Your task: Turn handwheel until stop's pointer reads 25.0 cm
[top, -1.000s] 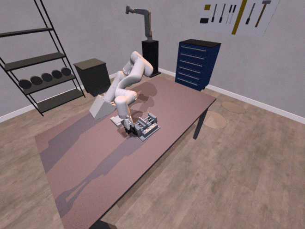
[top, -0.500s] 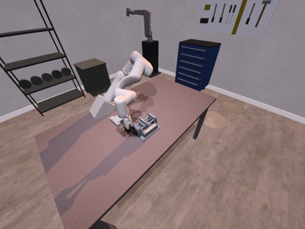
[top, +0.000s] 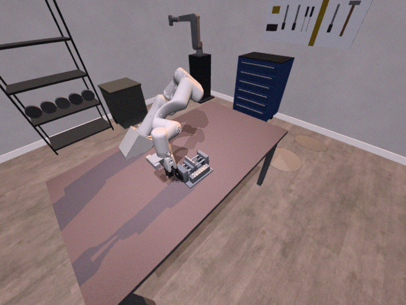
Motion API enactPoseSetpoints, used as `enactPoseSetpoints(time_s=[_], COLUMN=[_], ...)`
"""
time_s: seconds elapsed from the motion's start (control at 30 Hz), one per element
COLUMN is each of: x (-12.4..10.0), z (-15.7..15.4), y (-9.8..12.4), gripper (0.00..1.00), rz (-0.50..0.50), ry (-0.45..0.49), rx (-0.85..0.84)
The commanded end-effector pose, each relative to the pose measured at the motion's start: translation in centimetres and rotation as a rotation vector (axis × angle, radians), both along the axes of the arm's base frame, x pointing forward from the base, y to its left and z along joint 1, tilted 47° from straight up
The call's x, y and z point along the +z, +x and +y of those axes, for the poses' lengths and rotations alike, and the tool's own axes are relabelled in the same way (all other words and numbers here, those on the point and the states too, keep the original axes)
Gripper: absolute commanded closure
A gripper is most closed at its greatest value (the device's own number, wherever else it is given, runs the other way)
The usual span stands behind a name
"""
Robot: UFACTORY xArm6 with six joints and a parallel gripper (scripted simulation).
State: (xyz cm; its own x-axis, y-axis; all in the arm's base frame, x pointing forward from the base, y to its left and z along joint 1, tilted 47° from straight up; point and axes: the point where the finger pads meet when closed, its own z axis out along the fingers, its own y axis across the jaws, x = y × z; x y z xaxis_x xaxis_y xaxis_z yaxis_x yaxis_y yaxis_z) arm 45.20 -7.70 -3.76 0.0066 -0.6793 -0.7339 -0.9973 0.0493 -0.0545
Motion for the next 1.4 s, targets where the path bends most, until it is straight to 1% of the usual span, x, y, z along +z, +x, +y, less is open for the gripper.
enactPoseSetpoints(time_s=[0.0, 1.37], x=[0.05, -0.28], z=[-0.09, 0.26], y=[-0.01, -0.44], gripper=[0.94, 0.94], rz=[-0.003, -0.003], ry=[-0.002, -0.002], rx=[-0.002, -0.002])
